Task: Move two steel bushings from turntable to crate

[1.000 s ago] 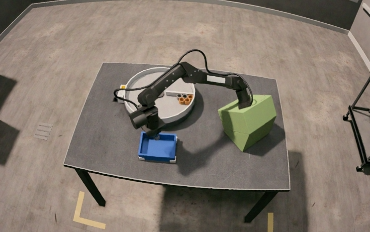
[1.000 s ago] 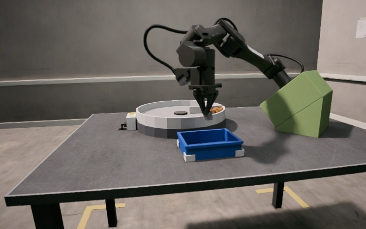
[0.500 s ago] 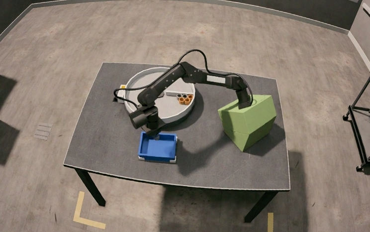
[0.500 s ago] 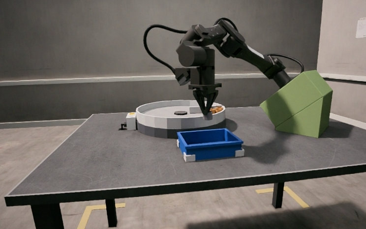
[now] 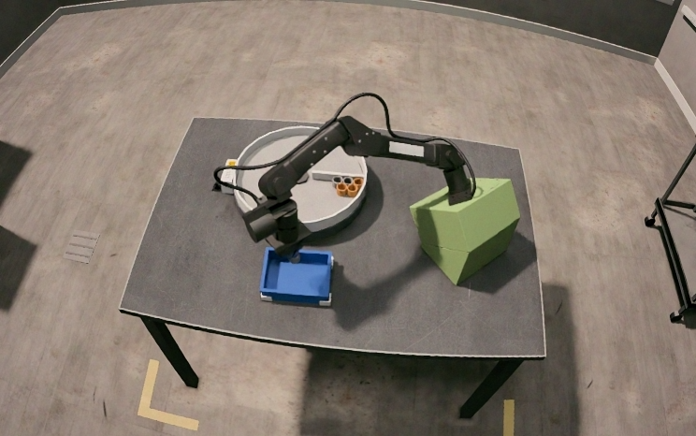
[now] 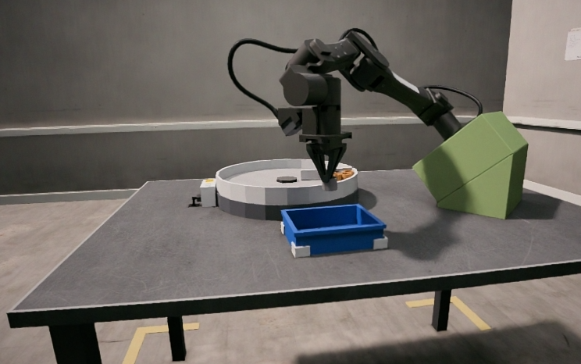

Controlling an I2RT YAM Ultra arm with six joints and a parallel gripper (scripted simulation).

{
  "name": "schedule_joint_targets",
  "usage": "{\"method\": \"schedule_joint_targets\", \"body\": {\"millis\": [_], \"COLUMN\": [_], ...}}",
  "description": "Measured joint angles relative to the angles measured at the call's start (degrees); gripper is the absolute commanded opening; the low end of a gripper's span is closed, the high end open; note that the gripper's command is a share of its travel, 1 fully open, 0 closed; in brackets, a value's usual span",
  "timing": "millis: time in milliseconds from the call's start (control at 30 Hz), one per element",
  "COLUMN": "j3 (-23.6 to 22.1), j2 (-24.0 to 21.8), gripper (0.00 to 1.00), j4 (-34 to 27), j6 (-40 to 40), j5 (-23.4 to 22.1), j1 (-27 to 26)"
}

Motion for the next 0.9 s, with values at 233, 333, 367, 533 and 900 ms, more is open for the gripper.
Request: {"method": "schedule_joint_targets", "body": {"millis": [233,333,367,533,900], "j3": [0.0,-1.3,-2.1,-5.6,-11.2], "j2": [0.0,-0.4,-0.6,-0.9,-0.9], "gripper": [0.0,0.0,0.0,0.0,0.0], "j4": [0.0,0.8,1.4,4.3,11.8], "j6": [-0.2,-0.5,-0.7,-1.9,-5.1], "j5": [0.0,0.0,0.0,0.0,0.0], "j1": [0.0,-0.1,-0.2,-1.9,-4.3]}}
